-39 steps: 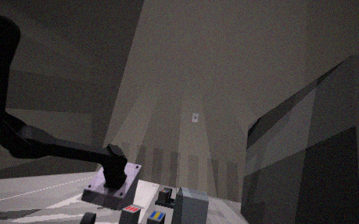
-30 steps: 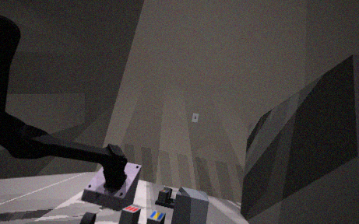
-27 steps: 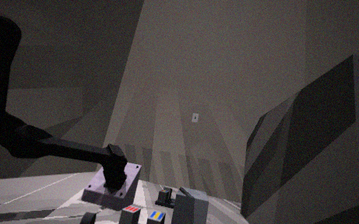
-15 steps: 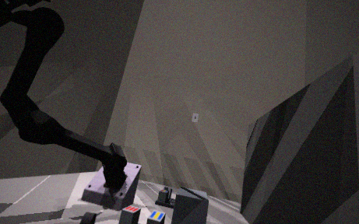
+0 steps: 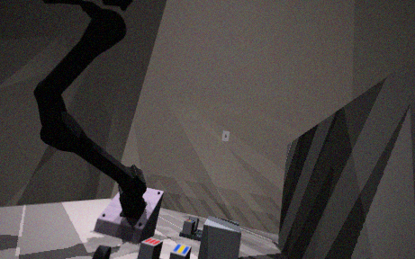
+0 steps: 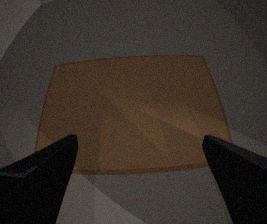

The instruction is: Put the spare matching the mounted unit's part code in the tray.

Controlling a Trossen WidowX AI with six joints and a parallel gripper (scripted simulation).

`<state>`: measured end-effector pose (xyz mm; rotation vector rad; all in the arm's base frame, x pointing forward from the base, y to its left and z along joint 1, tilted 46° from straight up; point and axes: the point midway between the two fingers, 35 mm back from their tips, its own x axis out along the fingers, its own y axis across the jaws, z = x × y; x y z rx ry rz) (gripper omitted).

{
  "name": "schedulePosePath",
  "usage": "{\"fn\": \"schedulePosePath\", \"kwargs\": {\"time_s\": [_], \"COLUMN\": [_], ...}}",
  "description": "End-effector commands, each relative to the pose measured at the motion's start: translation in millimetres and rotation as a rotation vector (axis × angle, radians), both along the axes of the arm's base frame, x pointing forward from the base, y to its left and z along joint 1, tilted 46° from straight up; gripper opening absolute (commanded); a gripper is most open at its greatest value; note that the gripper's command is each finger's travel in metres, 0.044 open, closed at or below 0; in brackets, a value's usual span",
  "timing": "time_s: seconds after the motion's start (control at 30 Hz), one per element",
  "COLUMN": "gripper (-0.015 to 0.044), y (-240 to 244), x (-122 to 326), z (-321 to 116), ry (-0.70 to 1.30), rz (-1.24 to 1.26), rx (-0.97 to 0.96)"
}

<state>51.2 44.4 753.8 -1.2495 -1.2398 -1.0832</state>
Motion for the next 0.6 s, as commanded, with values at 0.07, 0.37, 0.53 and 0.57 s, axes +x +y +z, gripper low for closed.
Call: {"fn": "schedulePosePath", "kwargs": {"time_s": [0.07, 0.37, 0.53, 0.57], "gripper": [0.0440, 0.0440, 0.0440, 0.0440], "y": [49.9, 95.7, 116.2, 120.2], "x": [78.8, 163.6, 210.8, 221.7], "z": [-22.5, -66.5, -95.9, -104.1], "ry": [0.239, 0.504, 0.697, 0.740], "rz": [0.069, 0.149, 0.244, 0.262], "rx": [-0.099, -0.209, -0.200, -0.197]}}
